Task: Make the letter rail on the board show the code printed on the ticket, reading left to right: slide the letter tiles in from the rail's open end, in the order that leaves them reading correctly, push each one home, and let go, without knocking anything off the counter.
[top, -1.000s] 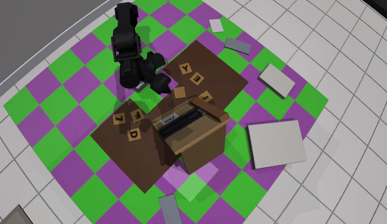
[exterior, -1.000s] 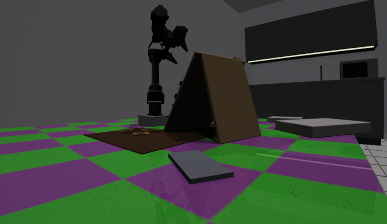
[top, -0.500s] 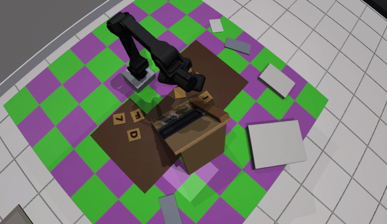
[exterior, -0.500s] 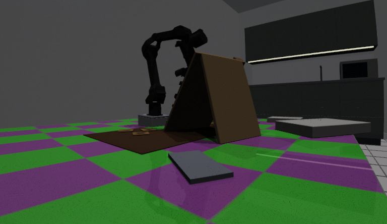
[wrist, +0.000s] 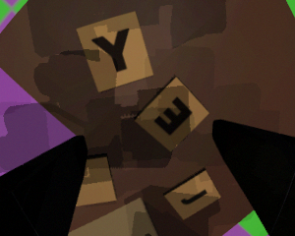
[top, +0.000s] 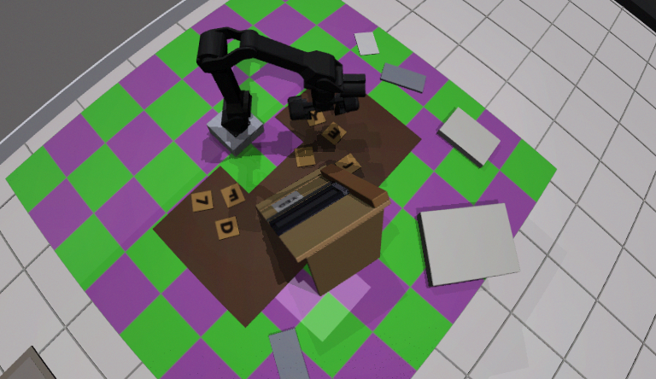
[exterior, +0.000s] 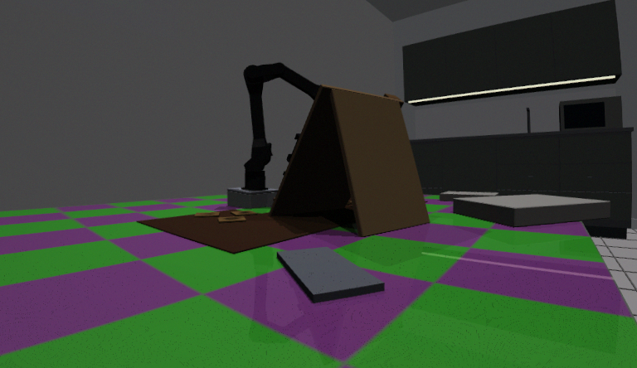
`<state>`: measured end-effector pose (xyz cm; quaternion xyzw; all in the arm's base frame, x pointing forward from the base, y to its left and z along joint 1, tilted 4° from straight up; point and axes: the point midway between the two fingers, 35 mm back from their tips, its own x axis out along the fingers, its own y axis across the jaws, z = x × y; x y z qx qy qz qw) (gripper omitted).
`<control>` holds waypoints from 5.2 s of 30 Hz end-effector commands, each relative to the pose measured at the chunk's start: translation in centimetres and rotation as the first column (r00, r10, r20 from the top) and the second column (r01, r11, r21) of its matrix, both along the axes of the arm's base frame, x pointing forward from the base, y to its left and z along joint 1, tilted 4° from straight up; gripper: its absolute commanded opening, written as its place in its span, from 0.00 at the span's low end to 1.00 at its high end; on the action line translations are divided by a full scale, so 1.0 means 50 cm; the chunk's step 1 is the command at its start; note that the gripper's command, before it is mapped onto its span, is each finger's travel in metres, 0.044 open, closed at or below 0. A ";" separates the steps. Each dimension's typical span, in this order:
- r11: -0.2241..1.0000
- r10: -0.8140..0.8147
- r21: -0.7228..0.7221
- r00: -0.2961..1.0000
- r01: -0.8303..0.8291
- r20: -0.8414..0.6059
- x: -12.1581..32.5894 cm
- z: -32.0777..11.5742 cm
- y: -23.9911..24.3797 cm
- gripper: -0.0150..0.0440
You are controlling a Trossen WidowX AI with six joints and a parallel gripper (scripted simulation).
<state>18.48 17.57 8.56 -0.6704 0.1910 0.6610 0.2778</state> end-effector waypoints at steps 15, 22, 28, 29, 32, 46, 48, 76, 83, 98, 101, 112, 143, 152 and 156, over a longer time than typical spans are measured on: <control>0.977 0.180 -0.122 0.983 -0.177 0.017 -0.089 -0.105 0.050 0.83; 0.977 0.180 -0.123 0.983 -0.177 0.017 -0.086 -0.146 0.050 0.83; 0.977 0.180 -0.123 0.983 -0.177 0.017 -0.086 -0.146 0.051 0.83; 0.977 0.180 -0.123 0.983 -0.177 0.017 -0.086 -0.146 0.051 0.83; 0.977 0.180 -0.123 0.983 -0.177 0.017 -0.086 -0.146 0.051 0.83; 0.977 0.180 -0.123 0.983 -0.177 0.017 -0.085 -0.166 0.051 0.83; 0.977 0.180 -0.123 0.983 -0.177 0.017 -0.084 -0.172 0.051 0.83; 0.977 0.180 -0.123 0.983 -0.177 0.017 -0.084 -0.183 0.051 0.83; 0.977 0.180 -0.123 0.983 -0.177 0.017 -0.084 -0.183 0.051 0.83; 0.977 0.180 -0.123 0.983 -0.177 0.017 -0.083 -0.183 0.051 0.66; 0.977 0.180 -0.123 0.983 -0.177 0.017 -0.084 -0.182 0.052 0.59; 0.977 0.180 -0.123 0.983 -0.177 0.017 -0.088 -0.171 0.049 0.25; 0.977 0.180 -0.123 0.983 -0.177 0.017 -0.099 -0.149 0.042 0.25; 0.977 0.180 -0.123 0.983 -0.177 0.017 -0.102 -0.144 0.040 0.25; 0.977 0.180 -0.123 0.983 -0.177 0.017 -0.103 -0.141 0.039 0.25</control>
